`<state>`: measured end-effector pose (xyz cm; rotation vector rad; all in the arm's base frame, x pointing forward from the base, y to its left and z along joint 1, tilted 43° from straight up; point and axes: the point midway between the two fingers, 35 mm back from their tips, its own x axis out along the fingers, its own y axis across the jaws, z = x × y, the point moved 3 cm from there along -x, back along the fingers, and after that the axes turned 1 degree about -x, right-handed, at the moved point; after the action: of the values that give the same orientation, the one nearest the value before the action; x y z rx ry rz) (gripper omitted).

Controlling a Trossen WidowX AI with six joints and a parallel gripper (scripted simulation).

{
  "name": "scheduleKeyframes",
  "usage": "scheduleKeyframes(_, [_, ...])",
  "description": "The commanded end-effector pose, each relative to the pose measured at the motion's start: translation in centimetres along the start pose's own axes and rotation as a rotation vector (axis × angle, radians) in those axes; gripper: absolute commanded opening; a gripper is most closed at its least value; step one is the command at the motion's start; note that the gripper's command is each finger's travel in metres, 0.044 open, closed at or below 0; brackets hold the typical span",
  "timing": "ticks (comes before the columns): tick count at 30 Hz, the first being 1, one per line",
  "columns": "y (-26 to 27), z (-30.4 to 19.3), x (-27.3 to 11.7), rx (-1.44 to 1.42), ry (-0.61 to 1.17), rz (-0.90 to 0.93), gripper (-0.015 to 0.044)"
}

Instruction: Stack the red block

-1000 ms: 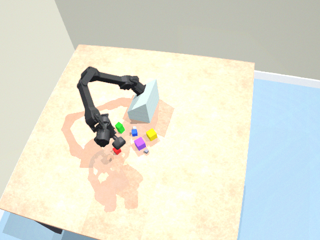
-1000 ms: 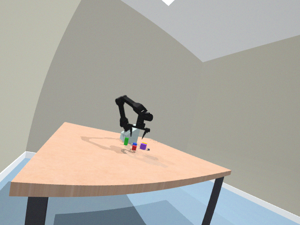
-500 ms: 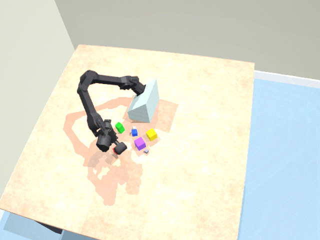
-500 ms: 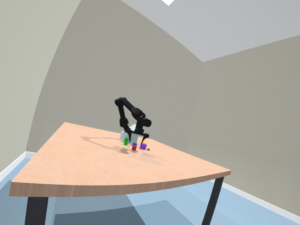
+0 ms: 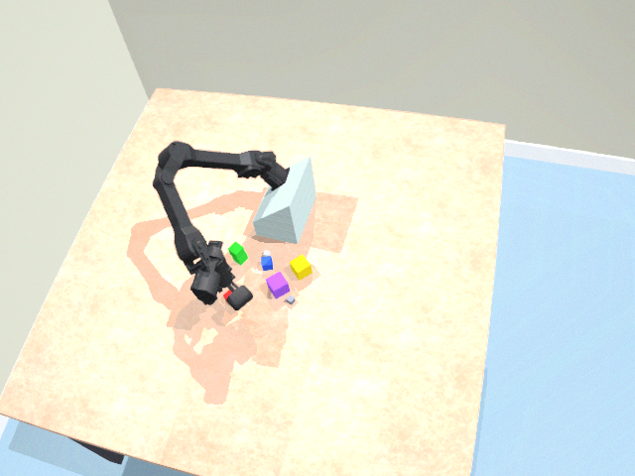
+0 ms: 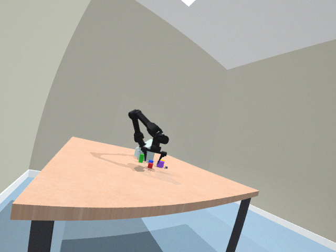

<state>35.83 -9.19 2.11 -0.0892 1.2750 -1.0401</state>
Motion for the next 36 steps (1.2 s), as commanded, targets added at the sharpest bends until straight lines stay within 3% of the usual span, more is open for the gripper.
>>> scheduleKeyframes(1, [-0.1, -0.3, 1.1, -0.008, 0.009, -0.012, 0.0440])
scheduleKeyframes(30, [-0.2, -0.4, 2.6, -0.008, 0.008, -0.013, 0.0440])
scheduleKeyframes(36, [-0.2, -0.4, 2.6, -0.008, 0.008, -0.013, 0.0282])
